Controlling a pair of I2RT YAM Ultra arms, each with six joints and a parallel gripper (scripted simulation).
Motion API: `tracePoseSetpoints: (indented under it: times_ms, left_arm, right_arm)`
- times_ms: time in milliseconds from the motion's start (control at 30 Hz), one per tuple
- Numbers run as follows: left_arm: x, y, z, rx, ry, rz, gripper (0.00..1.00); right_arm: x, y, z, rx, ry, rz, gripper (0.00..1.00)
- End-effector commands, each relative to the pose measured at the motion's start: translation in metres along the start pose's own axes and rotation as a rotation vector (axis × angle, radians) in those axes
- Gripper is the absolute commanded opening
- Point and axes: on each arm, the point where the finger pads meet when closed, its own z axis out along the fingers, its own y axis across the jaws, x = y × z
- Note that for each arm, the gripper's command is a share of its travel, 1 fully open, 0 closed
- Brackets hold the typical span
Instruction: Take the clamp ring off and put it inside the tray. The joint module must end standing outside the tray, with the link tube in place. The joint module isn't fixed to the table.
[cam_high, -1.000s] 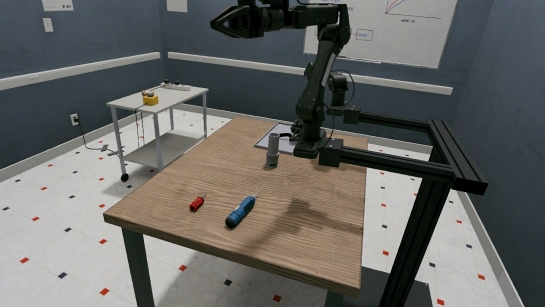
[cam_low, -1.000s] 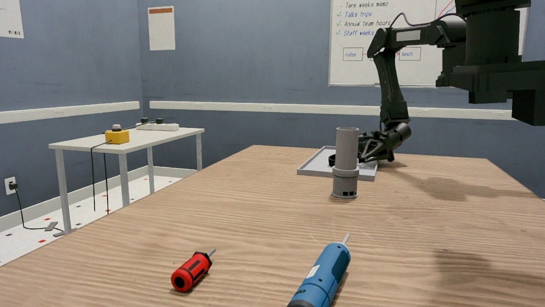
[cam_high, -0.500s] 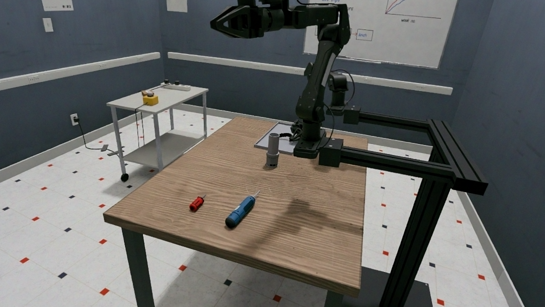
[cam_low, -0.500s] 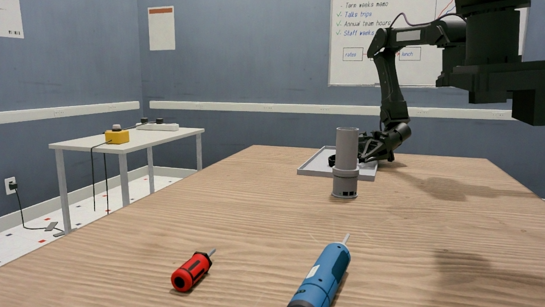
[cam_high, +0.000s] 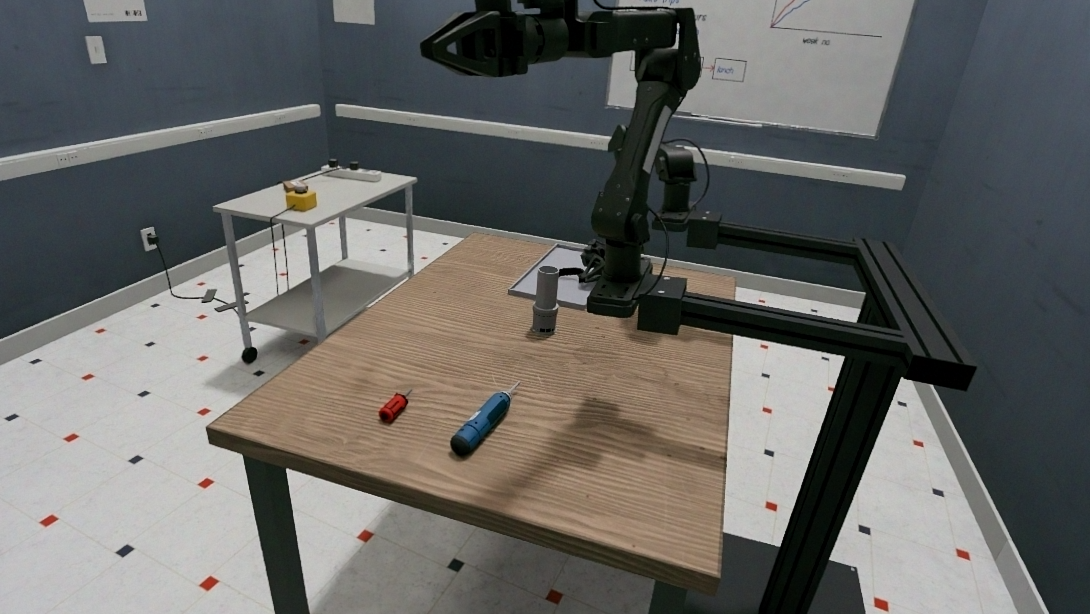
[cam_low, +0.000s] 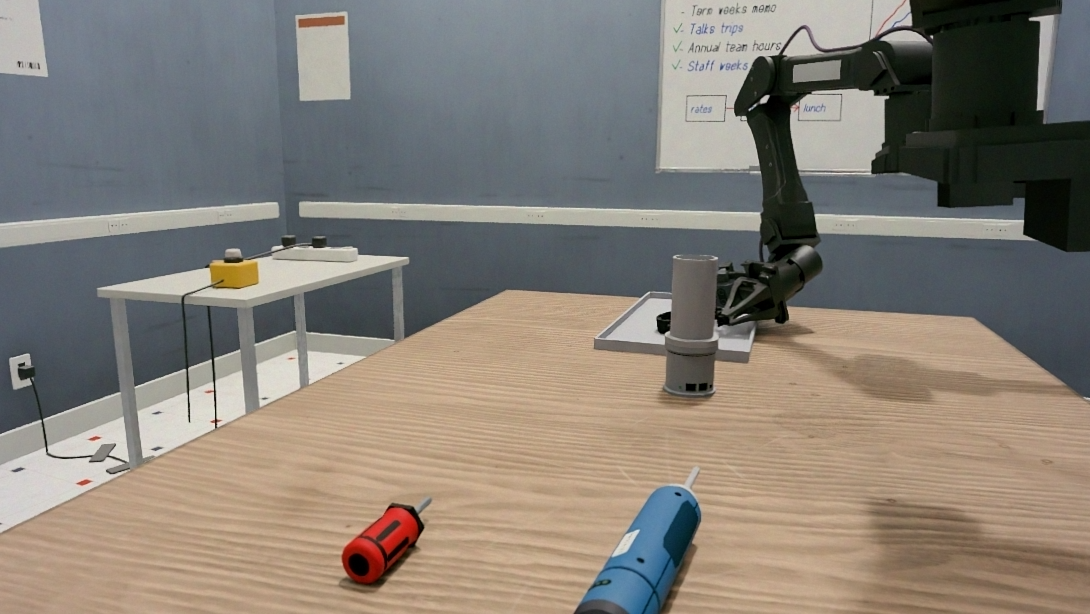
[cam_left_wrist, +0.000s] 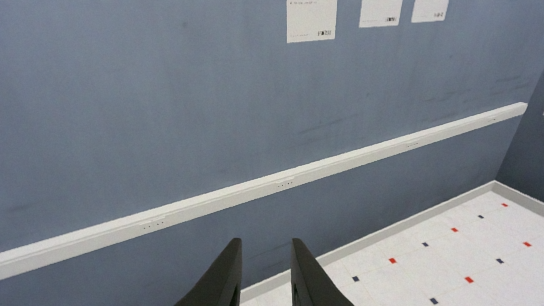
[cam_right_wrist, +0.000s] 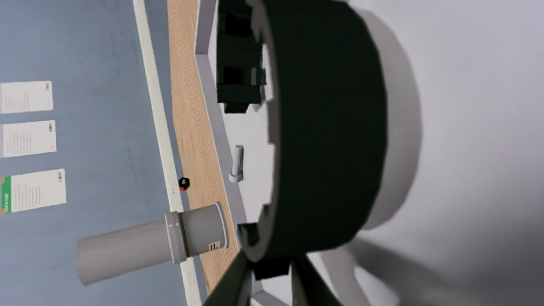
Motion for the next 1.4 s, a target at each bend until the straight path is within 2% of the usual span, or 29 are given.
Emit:
tracePoseSetpoints:
  times_ms: [0, 633, 667, 1367]
  left_arm:
    - [-0.0245, 0.0037, -0.0070, -0.018, -0.071, -0.012, 0.20]
    - [-0.0245, 0.0037, -0.0070, -0.018, -0.071, -0.012, 0.20]
    - [-0.0245, 0.0037, -0.0070, -0.018, -0.071, -0.012, 0.20]
    - [-0.0245, 0.0037, -0.0070, -0.018, -0.071, -0.012, 0.20]
  right_arm:
    - [-0.0033, 0.0122, 0.0005, -0.031, -0.019, -0.005, 0.16]
    - [-0.0049, 0.0132, -0.0008, -0.030, -0.024, -0.007, 0.18]
    - [-0.0048, 0.0135, -0.0007, -0.030, -0.023, -0.007, 0.20]
    - [-0.0061, 0.0141, -0.0001, -0.029, -0.022, -0.012, 0.20]
